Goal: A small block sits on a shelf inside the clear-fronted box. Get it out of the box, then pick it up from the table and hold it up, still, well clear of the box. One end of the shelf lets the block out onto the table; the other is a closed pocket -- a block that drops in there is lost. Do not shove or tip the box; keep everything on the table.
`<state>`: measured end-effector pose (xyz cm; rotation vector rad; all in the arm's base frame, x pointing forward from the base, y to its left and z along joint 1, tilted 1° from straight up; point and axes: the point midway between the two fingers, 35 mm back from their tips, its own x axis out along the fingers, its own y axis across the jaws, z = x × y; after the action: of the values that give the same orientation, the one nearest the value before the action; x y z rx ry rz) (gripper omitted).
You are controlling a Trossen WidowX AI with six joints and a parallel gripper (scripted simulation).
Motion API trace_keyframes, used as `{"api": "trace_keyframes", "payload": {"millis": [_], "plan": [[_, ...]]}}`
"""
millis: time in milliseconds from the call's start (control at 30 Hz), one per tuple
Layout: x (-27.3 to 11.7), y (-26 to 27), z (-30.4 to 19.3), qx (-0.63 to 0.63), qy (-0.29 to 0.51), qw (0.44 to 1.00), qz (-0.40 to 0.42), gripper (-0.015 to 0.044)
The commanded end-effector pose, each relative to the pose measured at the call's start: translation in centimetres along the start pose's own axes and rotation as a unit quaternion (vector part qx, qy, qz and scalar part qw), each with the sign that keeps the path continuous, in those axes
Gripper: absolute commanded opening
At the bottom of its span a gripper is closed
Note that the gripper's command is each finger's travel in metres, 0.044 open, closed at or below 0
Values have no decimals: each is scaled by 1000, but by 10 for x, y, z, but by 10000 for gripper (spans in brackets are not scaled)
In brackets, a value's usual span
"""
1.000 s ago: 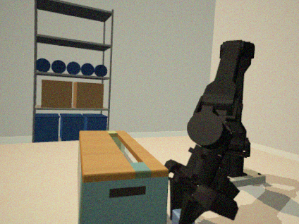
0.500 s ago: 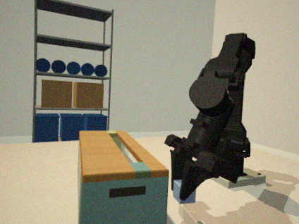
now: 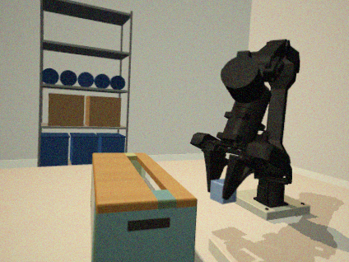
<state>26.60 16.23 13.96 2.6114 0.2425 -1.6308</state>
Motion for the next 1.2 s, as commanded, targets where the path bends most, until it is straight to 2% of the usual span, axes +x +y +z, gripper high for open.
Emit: {"api": "trace_keyframes", "payload": {"millis": [0, 500, 1167], "plan": [[-18, 4, 3, -38, 7, 999, -21, 0], [-72, 17, 25, -178, 40, 980, -81, 0], [-72, 17, 26, -180, 40, 979, -82, 0]]}}
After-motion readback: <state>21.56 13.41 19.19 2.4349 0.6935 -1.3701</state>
